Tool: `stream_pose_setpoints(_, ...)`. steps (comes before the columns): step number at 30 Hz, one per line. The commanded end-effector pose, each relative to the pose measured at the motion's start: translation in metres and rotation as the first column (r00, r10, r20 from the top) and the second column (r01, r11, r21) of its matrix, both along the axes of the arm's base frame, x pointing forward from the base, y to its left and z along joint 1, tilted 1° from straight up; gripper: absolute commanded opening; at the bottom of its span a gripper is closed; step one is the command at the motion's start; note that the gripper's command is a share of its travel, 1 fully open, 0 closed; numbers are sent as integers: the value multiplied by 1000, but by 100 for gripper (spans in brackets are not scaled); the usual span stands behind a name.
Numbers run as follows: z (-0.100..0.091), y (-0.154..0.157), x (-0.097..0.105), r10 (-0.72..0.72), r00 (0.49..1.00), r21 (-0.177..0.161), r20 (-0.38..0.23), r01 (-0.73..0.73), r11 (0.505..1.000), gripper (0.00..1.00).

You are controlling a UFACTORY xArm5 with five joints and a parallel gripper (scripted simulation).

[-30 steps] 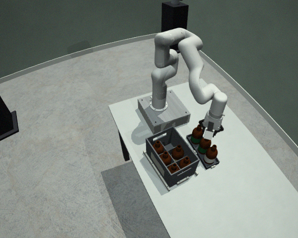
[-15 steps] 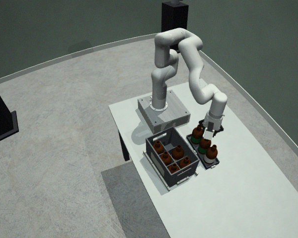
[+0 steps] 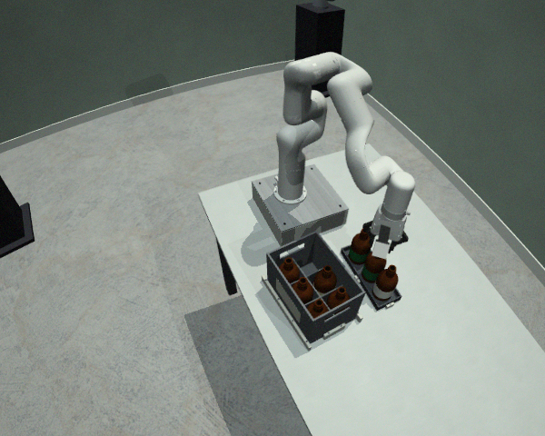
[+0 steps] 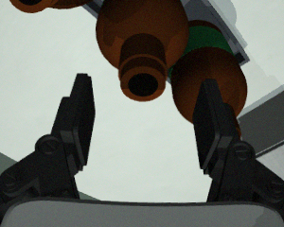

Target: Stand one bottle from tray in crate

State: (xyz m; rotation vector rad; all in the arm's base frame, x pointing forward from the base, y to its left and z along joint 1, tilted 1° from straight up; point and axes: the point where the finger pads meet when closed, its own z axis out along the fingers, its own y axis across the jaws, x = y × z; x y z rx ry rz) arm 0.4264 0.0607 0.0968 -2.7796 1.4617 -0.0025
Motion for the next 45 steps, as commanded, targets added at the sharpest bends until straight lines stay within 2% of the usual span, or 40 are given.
stream_pose_setpoints(1,-3,0,1,0,1000,1,4,0,1000,65)
stream_pose_setpoints(19,-21,1,1,0,1000,1,4,0,1000,65)
stream_pose_setpoints(45,-28,1,1,0,1000,1,4,0,1000,65)
